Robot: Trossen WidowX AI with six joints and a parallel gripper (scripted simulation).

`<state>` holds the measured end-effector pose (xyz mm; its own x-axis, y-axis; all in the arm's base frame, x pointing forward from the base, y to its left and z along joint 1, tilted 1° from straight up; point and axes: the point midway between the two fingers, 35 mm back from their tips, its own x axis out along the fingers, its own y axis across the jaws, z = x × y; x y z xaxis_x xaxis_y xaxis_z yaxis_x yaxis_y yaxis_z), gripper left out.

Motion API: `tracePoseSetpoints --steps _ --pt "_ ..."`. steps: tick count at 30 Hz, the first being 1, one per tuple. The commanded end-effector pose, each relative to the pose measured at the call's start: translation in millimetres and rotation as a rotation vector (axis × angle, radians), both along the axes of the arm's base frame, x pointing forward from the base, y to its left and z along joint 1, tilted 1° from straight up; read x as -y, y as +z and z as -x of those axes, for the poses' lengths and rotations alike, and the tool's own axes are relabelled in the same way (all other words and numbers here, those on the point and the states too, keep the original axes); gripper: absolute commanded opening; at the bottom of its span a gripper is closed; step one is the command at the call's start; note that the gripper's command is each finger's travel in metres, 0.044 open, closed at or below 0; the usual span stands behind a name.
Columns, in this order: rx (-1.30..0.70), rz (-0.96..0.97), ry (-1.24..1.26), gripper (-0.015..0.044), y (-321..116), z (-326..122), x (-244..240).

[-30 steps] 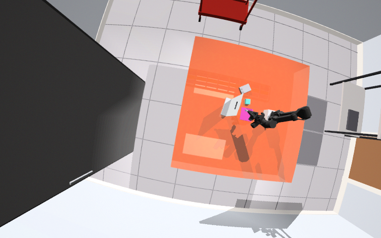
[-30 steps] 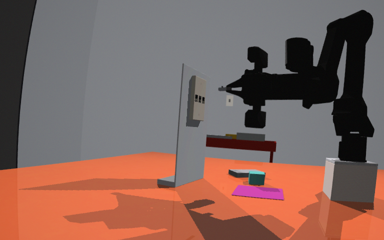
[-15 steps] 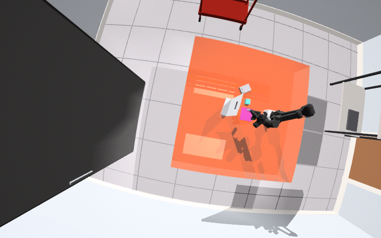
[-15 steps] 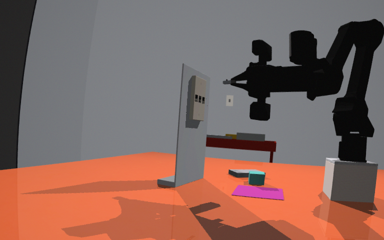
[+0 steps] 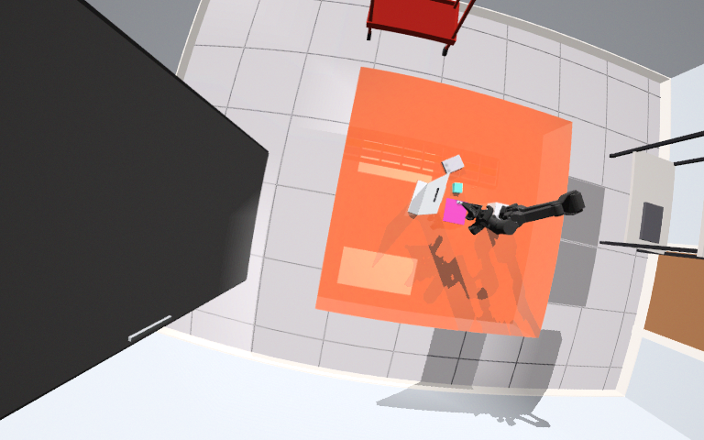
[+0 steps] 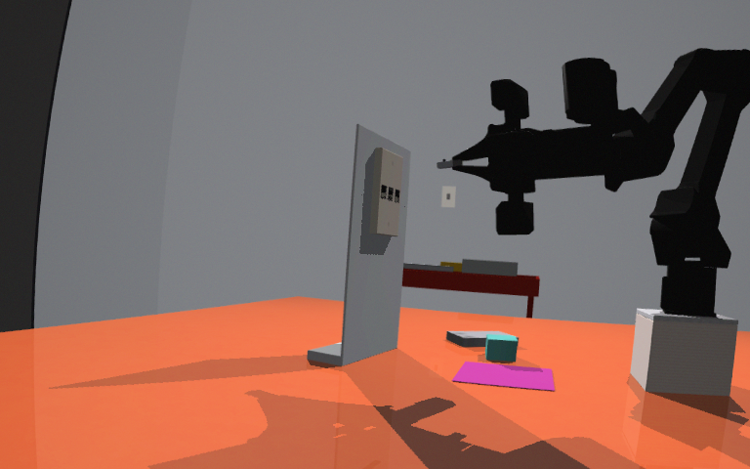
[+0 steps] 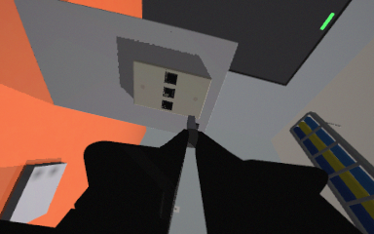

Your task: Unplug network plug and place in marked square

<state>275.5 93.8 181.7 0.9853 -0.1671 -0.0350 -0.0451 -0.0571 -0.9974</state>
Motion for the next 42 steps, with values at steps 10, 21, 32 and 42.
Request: tracePoseSetpoints --steps 10,21,32,42 --pt "-0.246 0.125 0.155 0.0000 -49 -5 1" --pt "-0.504 0.151 0.276 0.0000 -98 9 9" --pt "-0.779 0.092 0.383 0.0000 -142 42 17" --pt "-0.916 0.030 0.431 0.0000 -159 64 20"
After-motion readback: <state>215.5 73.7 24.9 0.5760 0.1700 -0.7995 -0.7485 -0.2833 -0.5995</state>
